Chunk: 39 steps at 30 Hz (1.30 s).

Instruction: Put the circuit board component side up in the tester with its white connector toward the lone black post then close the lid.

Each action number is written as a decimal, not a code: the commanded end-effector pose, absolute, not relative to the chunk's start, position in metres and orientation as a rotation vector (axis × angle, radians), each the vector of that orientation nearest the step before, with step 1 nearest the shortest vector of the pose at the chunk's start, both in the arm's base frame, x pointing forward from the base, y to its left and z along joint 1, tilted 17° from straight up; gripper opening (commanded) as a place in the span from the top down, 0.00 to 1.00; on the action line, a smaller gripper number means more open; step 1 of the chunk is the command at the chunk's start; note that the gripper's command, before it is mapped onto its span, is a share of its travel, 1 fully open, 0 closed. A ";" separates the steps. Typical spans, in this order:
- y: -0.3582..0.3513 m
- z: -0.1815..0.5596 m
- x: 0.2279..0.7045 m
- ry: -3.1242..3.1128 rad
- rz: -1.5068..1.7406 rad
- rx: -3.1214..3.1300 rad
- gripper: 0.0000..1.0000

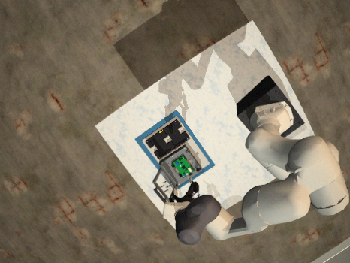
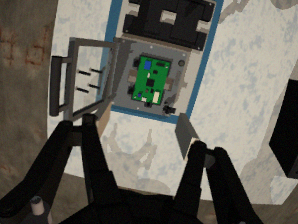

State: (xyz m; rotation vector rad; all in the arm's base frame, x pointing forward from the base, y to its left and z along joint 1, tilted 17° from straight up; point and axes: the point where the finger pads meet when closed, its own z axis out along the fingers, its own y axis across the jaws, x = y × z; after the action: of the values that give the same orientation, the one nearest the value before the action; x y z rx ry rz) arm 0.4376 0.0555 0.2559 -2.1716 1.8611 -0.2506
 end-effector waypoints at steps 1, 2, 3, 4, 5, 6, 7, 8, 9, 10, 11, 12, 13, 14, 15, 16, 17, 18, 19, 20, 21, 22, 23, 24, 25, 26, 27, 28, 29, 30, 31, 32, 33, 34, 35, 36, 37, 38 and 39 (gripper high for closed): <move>0.053 0.257 0.430 1.891 -0.234 -2.172 0.42; 0.053 0.257 0.430 1.891 -0.234 -2.172 0.42; 0.053 0.258 0.430 1.891 -0.234 -2.172 0.42; 0.053 0.258 0.430 1.891 -0.234 -2.172 0.42; 0.053 0.258 0.430 1.891 -0.234 -2.172 0.42; 0.053 0.258 0.430 1.891 -0.234 -2.172 0.42; 0.053 0.258 0.430 1.891 -0.234 -2.172 0.42; 0.053 0.258 0.430 1.891 -0.234 -2.172 0.70; 0.053 0.258 0.430 1.891 -0.234 -2.172 0.70; 0.053 0.258 0.430 1.891 -0.234 -2.172 0.70; 0.053 0.258 0.430 1.891 -0.234 -2.172 0.70; 0.053 0.258 0.430 1.891 -0.234 -2.172 0.70; 0.053 0.258 0.430 1.891 -0.234 -2.172 0.70; 0.053 0.258 0.430 1.891 -0.234 -2.172 0.70; 0.053 0.258 0.430 1.891 -0.234 -2.172 0.70; 0.053 0.258 0.430 1.891 -0.234 -2.172 0.70; 0.053 0.258 0.430 1.891 -0.234 -2.172 0.70; 0.053 0.258 0.430 1.891 -0.234 -2.172 0.70; 0.053 0.258 0.430 1.891 -0.234 -2.172 0.70; 0.053 0.258 0.430 1.891 -0.234 -2.172 0.70; 0.053 0.258 0.430 1.891 -0.234 -2.172 0.70; 0.053 0.258 0.430 1.891 -0.234 -2.172 0.70; 0.053 0.258 0.430 1.891 -0.234 -2.172 0.70; 0.053 0.258 0.430 1.891 -0.234 -2.172 0.70; 0.053 0.258 0.430 1.891 -0.234 -2.172 0.70; 0.053 0.258 0.430 1.891 -0.234 -2.172 0.70; 0.053 0.258 0.430 1.891 -0.234 -2.172 0.70; 0.053 0.258 0.430 1.891 -0.234 -2.172 0.70; 0.053 0.258 0.430 1.891 -0.234 -2.172 0.70; 0.053 0.258 0.430 1.891 -0.234 -2.172 0.70; 0.053 0.258 0.430 1.891 -0.234 -2.172 0.70; 0.053 0.258 0.430 1.891 -0.234 -2.172 0.70; 0.053 0.258 0.430 1.891 -0.234 -2.172 0.70; 0.053 0.258 0.430 1.891 -0.234 -2.172 0.70; 0.053 0.258 0.430 1.891 -0.234 -2.172 0.70; 0.053 0.258 0.430 1.891 -0.234 -2.172 0.70; 0.053 0.258 0.430 1.891 -0.234 -2.172 0.70; 0.053 0.258 0.430 1.891 -0.234 -2.172 0.70; 0.053 0.258 0.430 1.891 -0.234 -2.172 0.70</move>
State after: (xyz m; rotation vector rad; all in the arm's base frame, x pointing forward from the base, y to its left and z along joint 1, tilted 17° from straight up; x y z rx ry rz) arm 0.4297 0.0536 0.2567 -2.1753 1.8873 -0.2306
